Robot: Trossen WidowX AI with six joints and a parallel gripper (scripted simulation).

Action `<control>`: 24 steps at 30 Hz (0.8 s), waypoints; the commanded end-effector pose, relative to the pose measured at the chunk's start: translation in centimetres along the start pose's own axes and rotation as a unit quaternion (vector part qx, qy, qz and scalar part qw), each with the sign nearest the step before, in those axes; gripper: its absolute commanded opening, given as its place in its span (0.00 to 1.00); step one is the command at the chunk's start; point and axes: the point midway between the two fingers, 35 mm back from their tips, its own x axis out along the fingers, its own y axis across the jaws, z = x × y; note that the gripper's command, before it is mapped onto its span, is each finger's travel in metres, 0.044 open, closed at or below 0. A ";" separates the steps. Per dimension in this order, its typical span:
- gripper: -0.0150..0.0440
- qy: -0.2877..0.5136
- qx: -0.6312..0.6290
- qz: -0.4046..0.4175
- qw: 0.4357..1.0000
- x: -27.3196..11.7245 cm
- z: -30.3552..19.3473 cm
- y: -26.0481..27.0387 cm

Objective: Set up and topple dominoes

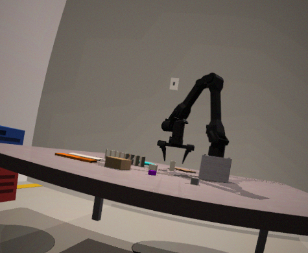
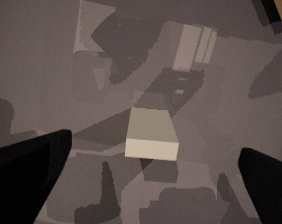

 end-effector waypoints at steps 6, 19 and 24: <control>1.00 -0.002 -0.003 0.006 1.000 1.4 0.1 0.2; 0.69 -0.002 -0.003 0.006 1.000 2.1 0.0 0.2; 0.47 -0.002 -0.003 0.006 1.000 2.1 0.0 0.2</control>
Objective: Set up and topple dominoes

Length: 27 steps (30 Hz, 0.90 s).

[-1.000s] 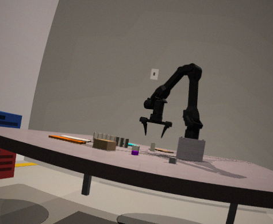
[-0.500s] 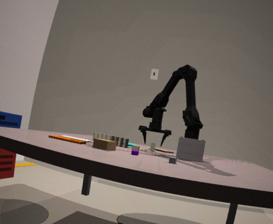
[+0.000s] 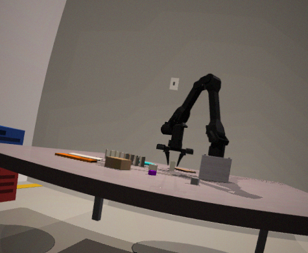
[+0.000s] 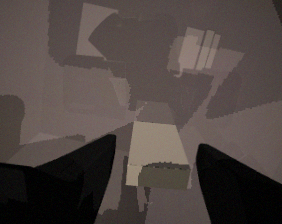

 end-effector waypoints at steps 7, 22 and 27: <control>0.44 0.002 -0.003 0.002 1.000 0.1 -0.1 0.1; 0.44 0.000 0.000 0.001 1.000 -13.6 0.1 0.0; 0.44 0.000 0.000 0.001 1.000 -13.8 0.1 0.0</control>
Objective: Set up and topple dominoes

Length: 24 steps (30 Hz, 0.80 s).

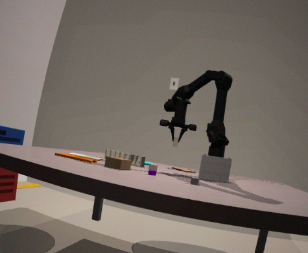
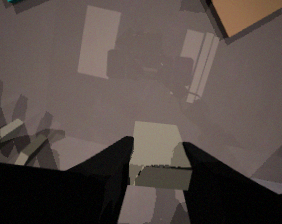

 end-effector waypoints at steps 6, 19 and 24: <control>0.44 -0.004 -0.063 0.003 0.998 -1.5 -1.2 1.5; 0.44 0.005 -0.501 0.009 0.865 -1.7 -10.5 10.8; 0.44 0.005 -0.501 0.009 0.865 -1.7 -10.5 10.8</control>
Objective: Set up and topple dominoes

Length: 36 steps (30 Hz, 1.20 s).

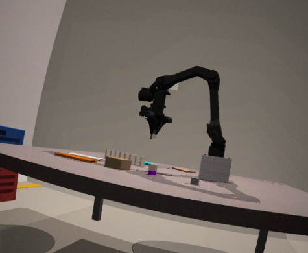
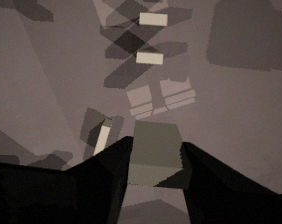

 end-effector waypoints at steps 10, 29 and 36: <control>0.44 0.002 -0.017 0.002 1.000 4.5 0.7 0.6; 0.44 0.002 -0.017 0.001 1.000 13.3 0.0 0.4; 0.44 0.002 -0.017 0.001 1.000 13.3 0.0 0.4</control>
